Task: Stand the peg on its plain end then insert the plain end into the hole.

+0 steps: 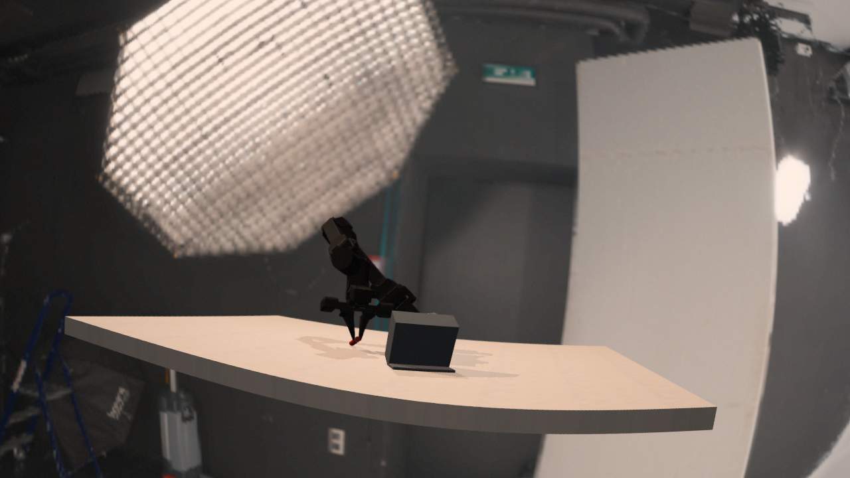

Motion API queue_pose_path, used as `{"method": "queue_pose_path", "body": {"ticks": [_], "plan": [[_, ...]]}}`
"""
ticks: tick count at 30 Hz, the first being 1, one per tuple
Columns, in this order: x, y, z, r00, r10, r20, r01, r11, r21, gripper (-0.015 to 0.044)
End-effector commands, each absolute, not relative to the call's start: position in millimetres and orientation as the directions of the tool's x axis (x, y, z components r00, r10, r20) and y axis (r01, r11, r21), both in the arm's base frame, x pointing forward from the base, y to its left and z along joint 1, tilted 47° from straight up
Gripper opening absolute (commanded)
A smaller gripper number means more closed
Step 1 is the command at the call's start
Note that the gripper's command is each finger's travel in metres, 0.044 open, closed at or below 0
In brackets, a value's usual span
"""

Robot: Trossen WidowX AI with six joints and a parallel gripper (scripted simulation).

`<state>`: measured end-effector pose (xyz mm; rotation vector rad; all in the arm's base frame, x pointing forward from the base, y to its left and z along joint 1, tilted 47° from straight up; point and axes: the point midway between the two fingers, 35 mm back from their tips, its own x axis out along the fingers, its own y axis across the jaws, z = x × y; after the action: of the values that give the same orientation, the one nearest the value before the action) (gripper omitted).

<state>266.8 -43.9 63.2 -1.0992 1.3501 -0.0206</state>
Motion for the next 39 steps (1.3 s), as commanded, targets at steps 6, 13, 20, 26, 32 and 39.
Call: {"method": "queue_pose_path", "body": {"ticks": [6,13,20,26,32,39], "plan": [[262.9,-42.1,68.2,0.359,-0.532,-0.767,-0.562,0.533,-0.633,0.0049],[259.8,-41.4,71.6,0.404,-0.491,-0.772,-0.562,0.533,-0.633,0.0049],[256.5,-41.0,74.9,0.447,-0.448,-0.774,-0.562,0.532,-0.633,0.0049],[253.5,-40.9,77.7,0.482,-0.41,-0.774,-0.563,0.532,-0.633,0.0049],[250.5,-40.9,80.5,0.517,-0.371,-0.772,-0.563,0.531,-0.633,0.0049],[246.9,-41.2,83.5,0.555,-0.325,-0.766,-0.563,0.531,-0.633,0.0049]]}}
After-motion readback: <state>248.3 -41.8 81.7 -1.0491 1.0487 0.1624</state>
